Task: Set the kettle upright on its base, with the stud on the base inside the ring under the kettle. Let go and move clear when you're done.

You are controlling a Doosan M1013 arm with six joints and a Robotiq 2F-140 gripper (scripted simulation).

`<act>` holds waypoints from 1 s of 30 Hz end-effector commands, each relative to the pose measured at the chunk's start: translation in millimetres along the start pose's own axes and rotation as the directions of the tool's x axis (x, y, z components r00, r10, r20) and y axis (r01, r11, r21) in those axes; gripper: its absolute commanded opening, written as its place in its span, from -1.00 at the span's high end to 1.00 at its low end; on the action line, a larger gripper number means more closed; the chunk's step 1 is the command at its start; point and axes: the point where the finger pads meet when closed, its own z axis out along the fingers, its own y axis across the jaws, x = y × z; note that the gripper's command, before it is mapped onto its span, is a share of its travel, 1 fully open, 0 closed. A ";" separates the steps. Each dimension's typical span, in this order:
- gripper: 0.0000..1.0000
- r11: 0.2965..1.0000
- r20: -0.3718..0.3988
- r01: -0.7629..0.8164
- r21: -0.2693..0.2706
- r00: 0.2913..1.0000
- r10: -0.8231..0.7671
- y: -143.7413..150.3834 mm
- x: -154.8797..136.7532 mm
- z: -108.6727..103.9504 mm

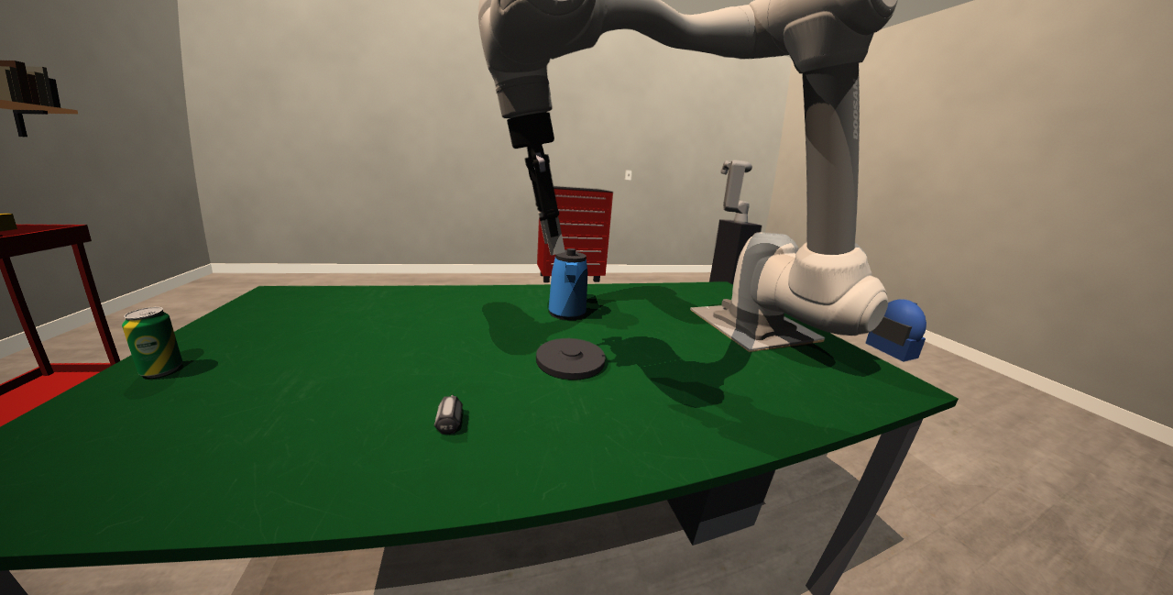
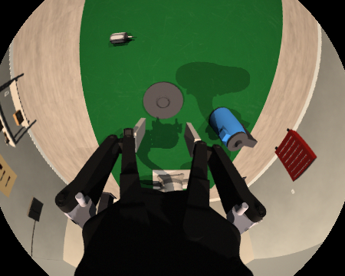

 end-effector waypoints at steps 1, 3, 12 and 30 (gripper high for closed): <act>-0.04 0.999 -0.064 0.044 0.023 0.997 -0.043 3.3 -0.2 -9.7; -0.04 0.997 -0.103 0.070 0.028 0.992 -0.067 5.5 -0.6 -16.4; -0.04 0.989 -0.216 0.144 0.029 0.967 -0.134 12.2 -2.3 -37.1; -0.04 0.987 -0.245 0.156 0.028 0.959 -0.145 15.0 -2.9 -42.5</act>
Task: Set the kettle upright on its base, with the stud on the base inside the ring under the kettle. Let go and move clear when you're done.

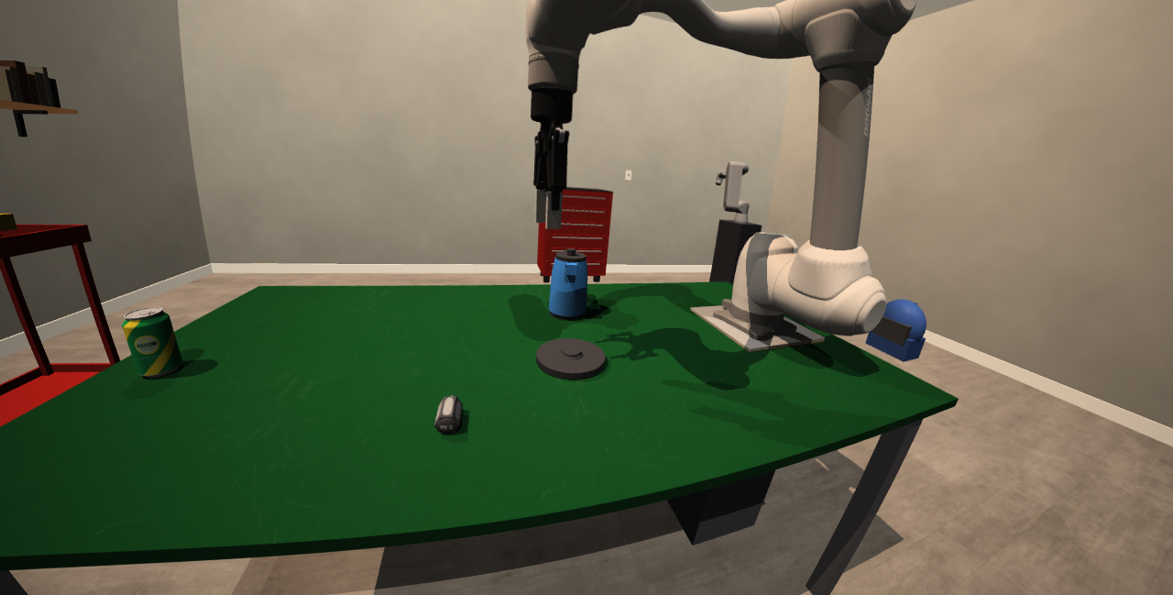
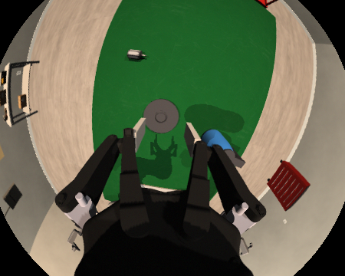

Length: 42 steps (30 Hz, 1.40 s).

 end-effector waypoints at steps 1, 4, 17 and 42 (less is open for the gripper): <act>-0.04 1.000 -0.002 -0.008 0.000 1.000 0.008 1.5 -0.2 -0.8; -0.04 1.000 -0.002 -0.021 0.001 1.000 0.021 3.9 -0.7 -0.8; -0.04 0.966 -0.003 -0.259 0.002 0.966 0.259 48.4 -12.9 1.0; -0.04 0.351 -0.005 -0.936 0.011 0.351 0.936 205.2 -88.7 9.5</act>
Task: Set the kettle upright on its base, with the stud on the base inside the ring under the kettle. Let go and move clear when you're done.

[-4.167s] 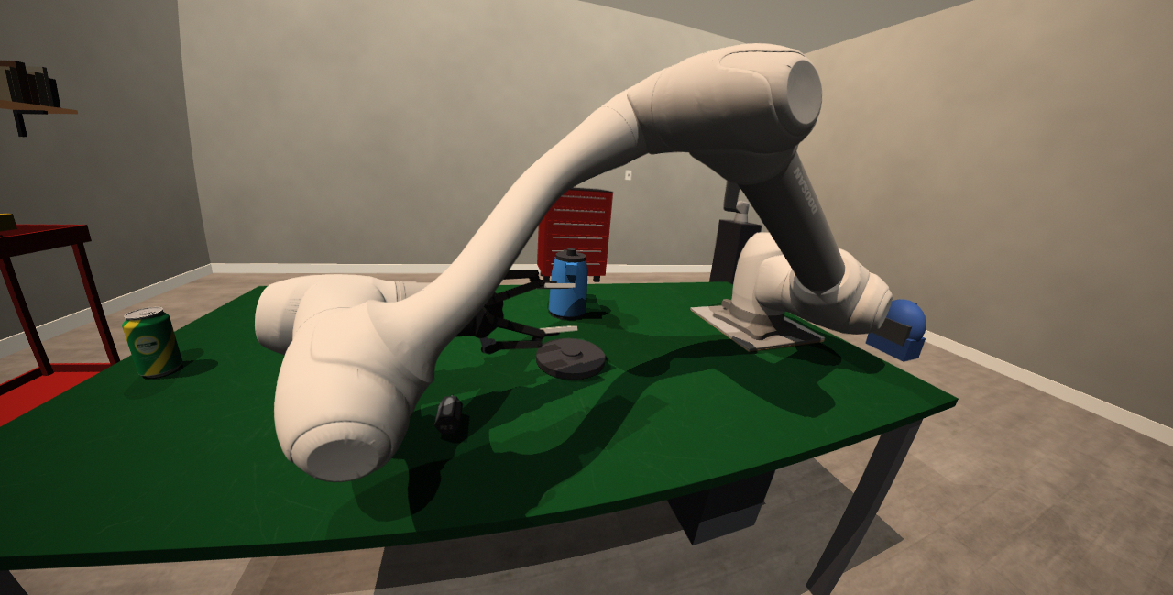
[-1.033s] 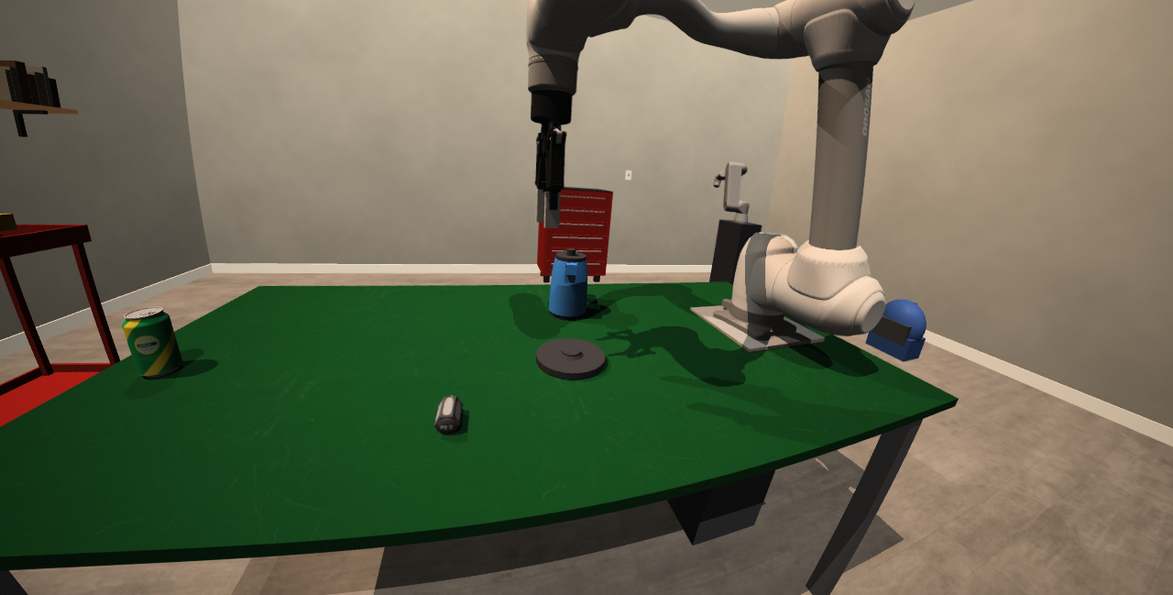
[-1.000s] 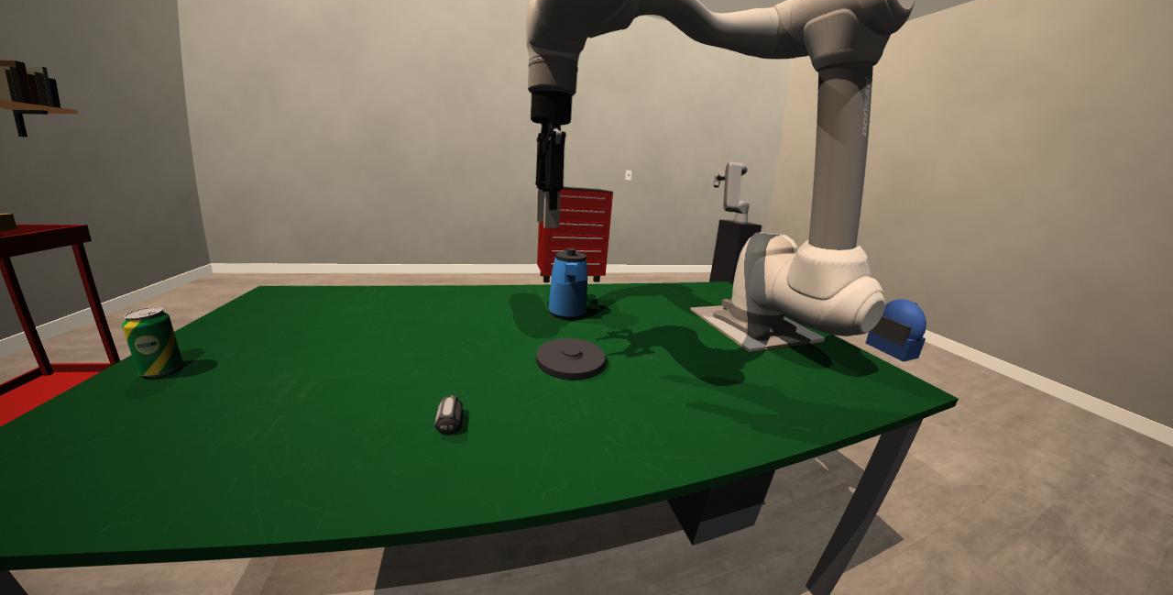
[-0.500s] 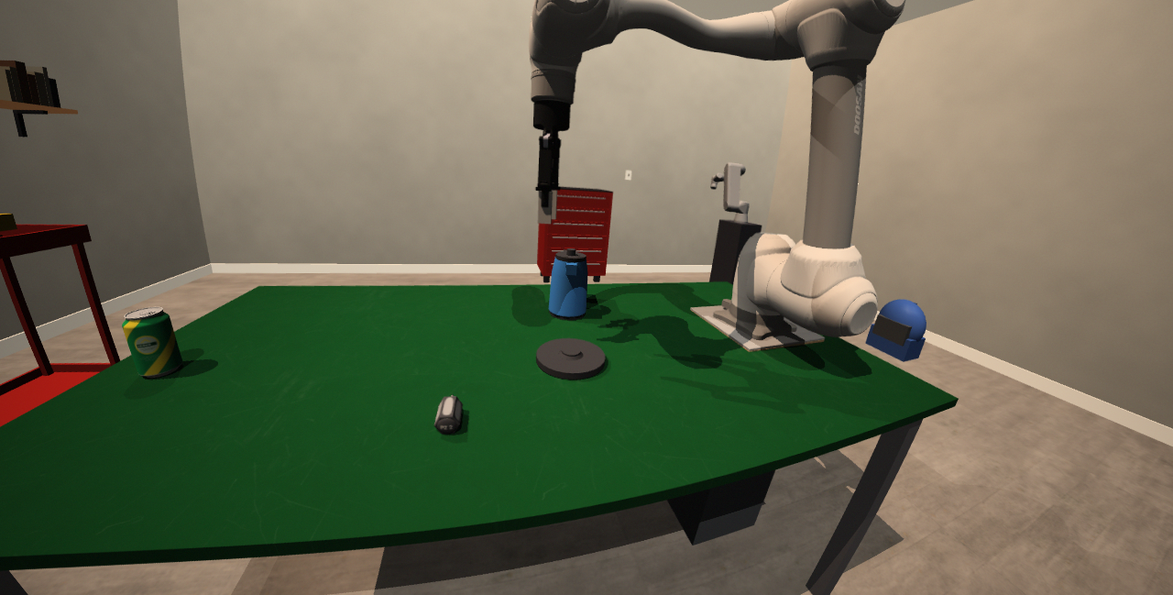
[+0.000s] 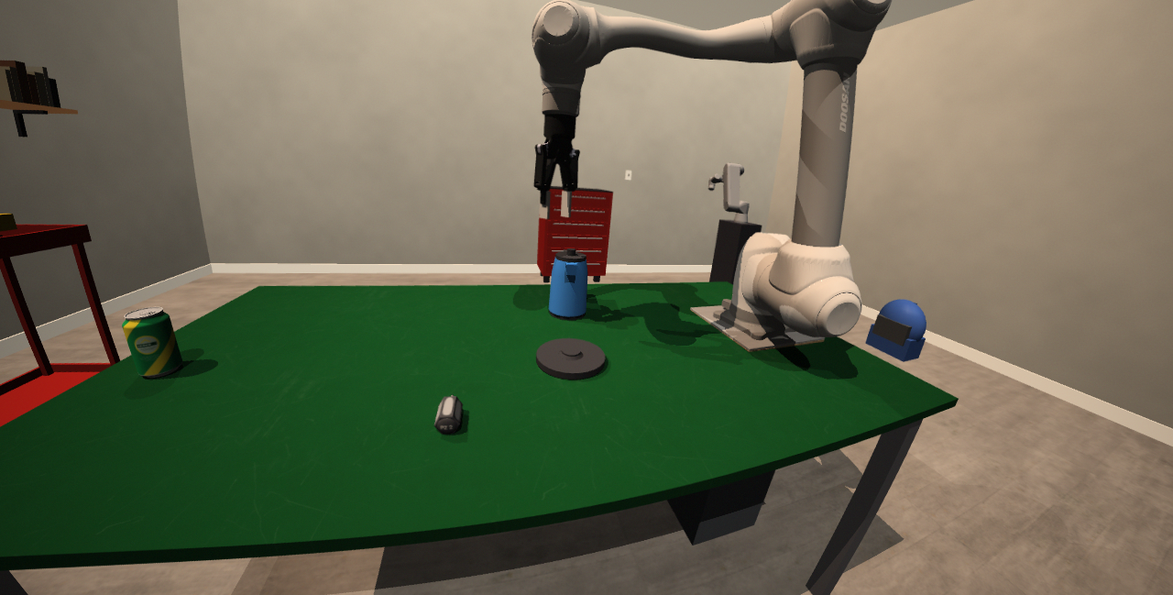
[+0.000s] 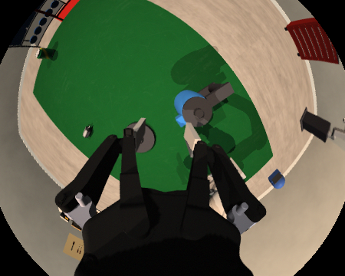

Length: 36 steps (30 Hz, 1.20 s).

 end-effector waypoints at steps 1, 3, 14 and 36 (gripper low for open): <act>-0.04 0.982 -0.006 -0.191 0.001 0.982 0.191 29.5 16.8 0.7; -0.04 0.960 -0.007 -0.280 0.002 0.960 0.280 44.1 23.7 1.5; -0.04 0.816 -0.007 -0.579 0.007 0.816 0.579 98.2 44.8 4.7; -0.04 0.683 -0.006 -0.731 0.010 0.683 0.731 131.3 54.7 6.8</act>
